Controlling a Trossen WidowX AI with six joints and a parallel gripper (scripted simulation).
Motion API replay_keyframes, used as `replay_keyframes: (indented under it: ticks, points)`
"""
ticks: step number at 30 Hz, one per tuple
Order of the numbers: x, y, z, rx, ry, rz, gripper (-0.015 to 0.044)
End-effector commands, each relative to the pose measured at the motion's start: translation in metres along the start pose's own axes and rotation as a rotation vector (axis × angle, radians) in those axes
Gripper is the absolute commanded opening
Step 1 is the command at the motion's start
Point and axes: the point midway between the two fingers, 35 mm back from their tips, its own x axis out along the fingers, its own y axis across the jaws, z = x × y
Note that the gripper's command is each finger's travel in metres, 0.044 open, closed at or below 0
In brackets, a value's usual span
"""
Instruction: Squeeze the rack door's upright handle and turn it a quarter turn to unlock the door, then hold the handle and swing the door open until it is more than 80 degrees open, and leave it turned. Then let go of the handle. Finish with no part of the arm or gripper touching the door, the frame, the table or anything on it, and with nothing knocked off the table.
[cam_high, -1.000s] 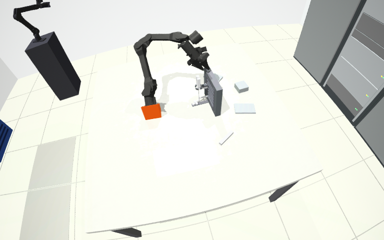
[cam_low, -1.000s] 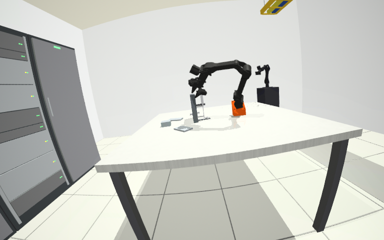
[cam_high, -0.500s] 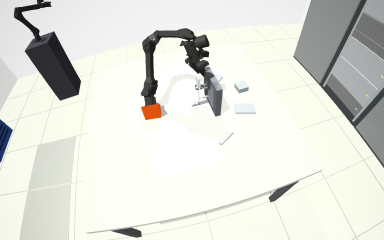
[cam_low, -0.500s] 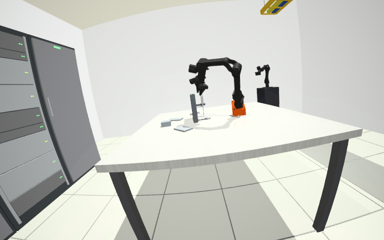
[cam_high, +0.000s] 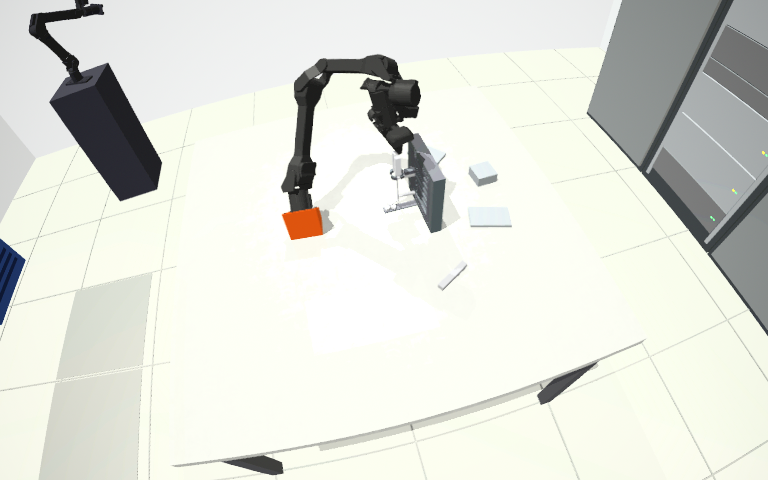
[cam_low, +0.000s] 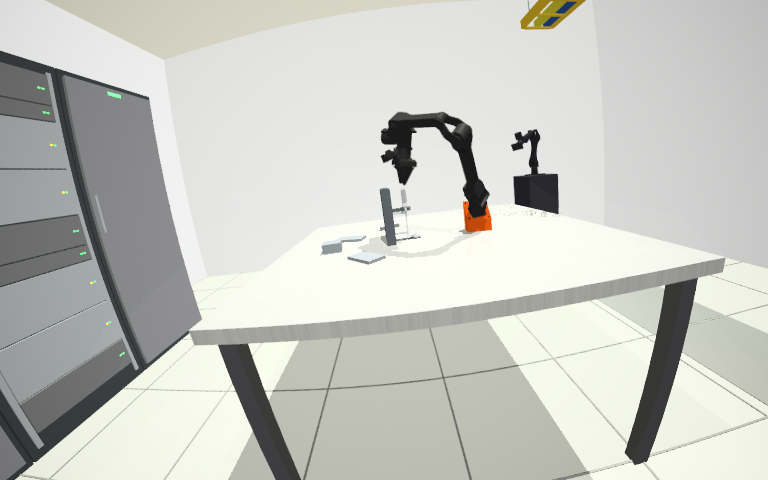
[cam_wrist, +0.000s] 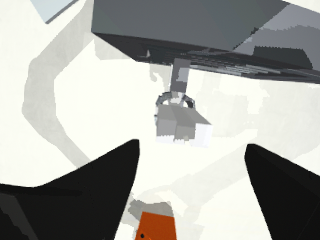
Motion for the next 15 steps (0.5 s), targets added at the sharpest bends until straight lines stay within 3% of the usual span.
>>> replay_keyframes:
  ticks: [1,15]
  points:
    - [0.004,0.001,0.001,0.005,0.008,0.015,0.0294]
    - [0.027,0.002,0.001,0.045,0.057,0.047,0.0294]
